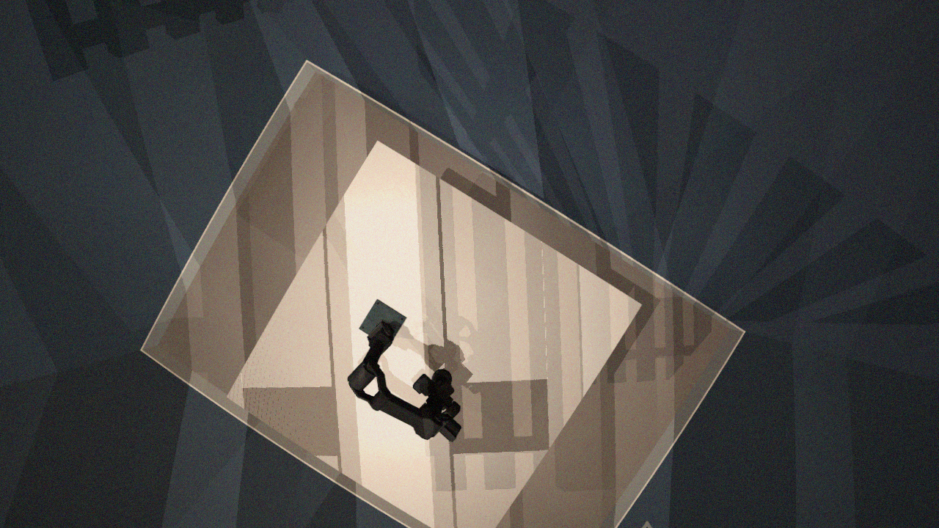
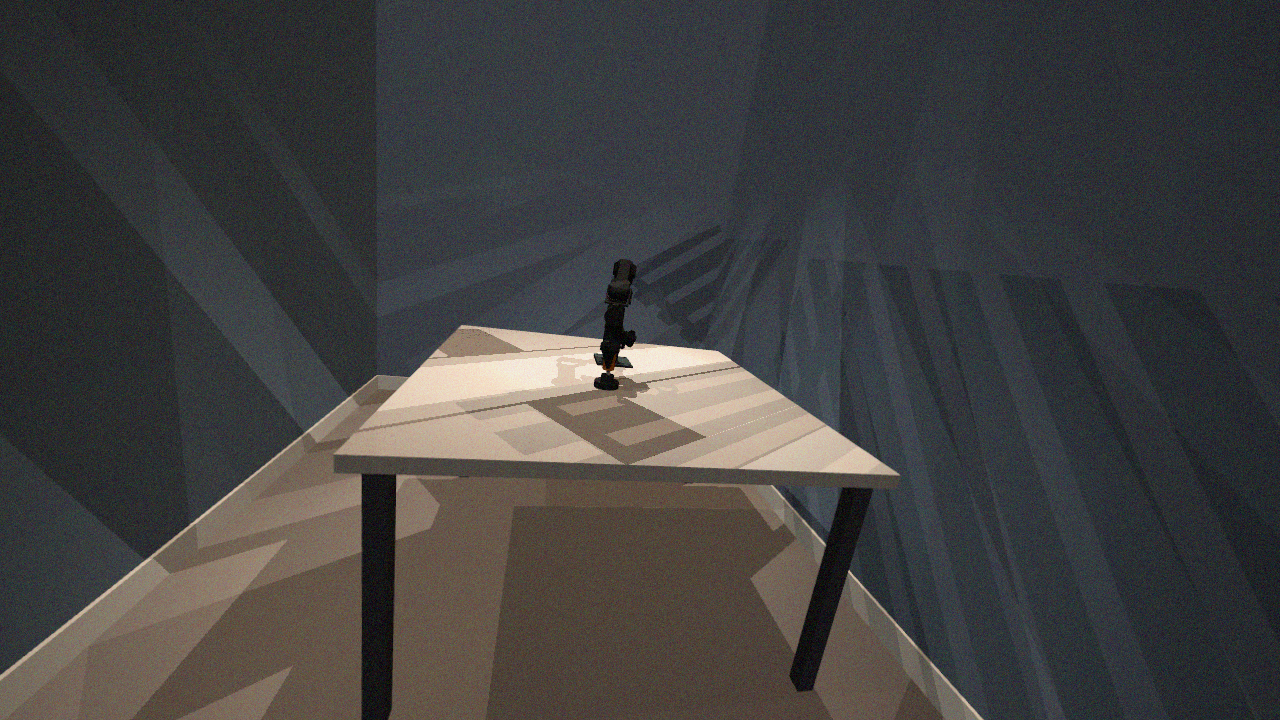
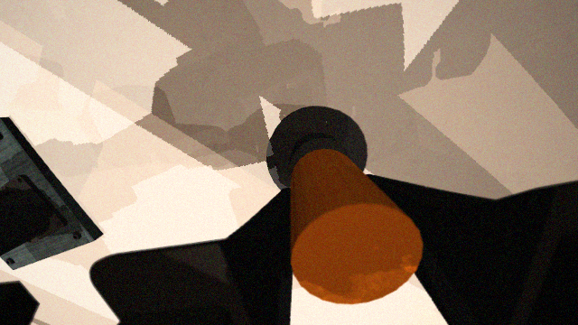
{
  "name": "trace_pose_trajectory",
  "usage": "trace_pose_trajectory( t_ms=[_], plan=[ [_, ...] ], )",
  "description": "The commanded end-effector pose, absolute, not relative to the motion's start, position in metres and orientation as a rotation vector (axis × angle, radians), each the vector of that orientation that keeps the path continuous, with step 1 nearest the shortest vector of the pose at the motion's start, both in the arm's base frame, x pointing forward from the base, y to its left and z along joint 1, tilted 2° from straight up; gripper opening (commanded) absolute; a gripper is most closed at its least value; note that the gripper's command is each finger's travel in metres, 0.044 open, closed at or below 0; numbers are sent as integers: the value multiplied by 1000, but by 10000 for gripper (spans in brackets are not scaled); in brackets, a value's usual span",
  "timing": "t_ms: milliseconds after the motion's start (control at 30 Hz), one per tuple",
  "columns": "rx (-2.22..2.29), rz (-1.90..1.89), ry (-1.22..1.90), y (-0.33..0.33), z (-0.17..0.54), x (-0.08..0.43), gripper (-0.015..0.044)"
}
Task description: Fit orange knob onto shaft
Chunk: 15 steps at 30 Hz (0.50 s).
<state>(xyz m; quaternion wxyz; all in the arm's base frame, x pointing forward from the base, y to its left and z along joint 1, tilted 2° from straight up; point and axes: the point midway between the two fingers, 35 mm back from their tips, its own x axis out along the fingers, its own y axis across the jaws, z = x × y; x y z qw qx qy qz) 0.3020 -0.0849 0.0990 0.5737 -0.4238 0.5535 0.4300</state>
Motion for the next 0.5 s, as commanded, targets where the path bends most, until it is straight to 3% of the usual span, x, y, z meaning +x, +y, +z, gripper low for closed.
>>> trace_pose_trajectory(
  t_ms=[0,467],
  plan=[
    [-995,1005,1291,-85,100,304,0],
    [-995,1005,1291,-84,98,305,0]
  ],
)
